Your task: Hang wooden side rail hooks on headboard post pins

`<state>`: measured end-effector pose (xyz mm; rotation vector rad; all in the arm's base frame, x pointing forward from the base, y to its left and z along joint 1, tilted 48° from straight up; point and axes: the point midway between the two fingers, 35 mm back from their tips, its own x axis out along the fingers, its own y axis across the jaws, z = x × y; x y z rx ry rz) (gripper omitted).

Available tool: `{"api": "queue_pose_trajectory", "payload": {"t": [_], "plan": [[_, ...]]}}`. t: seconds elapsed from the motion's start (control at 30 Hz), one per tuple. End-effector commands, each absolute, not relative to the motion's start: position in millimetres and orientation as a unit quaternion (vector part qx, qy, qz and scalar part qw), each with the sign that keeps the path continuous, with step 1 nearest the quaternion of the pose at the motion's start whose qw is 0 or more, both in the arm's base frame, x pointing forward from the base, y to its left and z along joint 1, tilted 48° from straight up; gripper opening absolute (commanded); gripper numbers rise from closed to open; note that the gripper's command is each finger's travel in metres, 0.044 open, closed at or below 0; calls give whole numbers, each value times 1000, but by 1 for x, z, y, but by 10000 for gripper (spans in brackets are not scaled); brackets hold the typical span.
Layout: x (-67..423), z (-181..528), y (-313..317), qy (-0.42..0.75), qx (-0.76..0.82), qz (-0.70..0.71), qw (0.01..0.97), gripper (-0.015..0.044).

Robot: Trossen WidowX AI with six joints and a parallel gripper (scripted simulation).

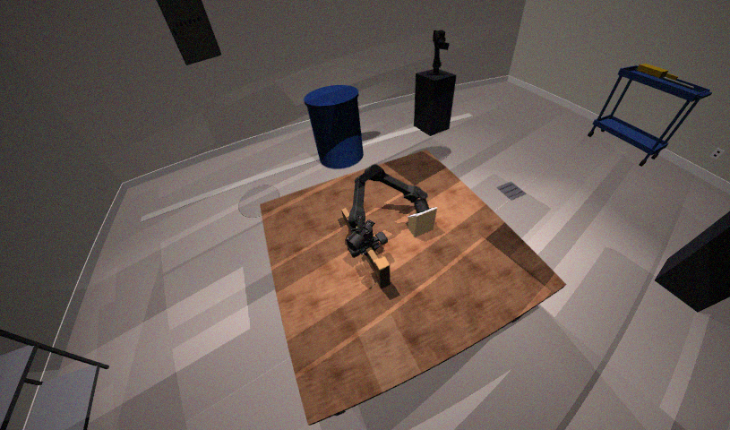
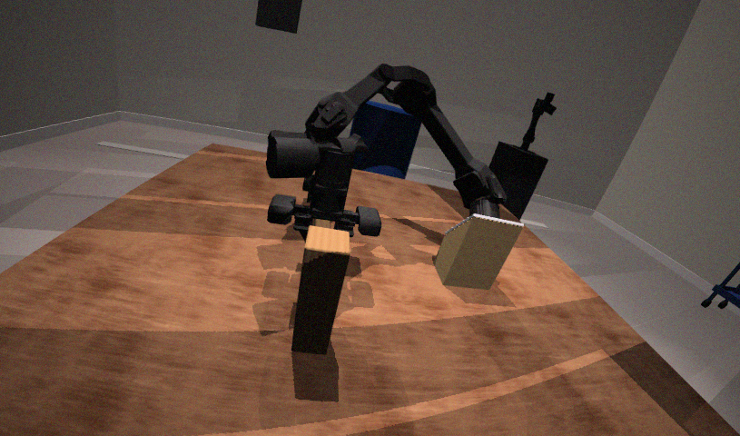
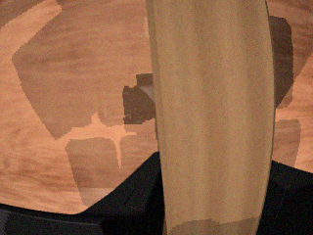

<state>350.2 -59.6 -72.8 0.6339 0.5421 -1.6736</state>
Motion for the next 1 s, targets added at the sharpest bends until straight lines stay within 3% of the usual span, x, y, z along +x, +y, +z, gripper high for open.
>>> {"api": "queue_pose_trajectory", "payload": {"t": [0.0,0.97], "plan": [[354,-72,-55,232,277,-716,597,0],[355,-74,-53,232,277,-716,597,0]]}}
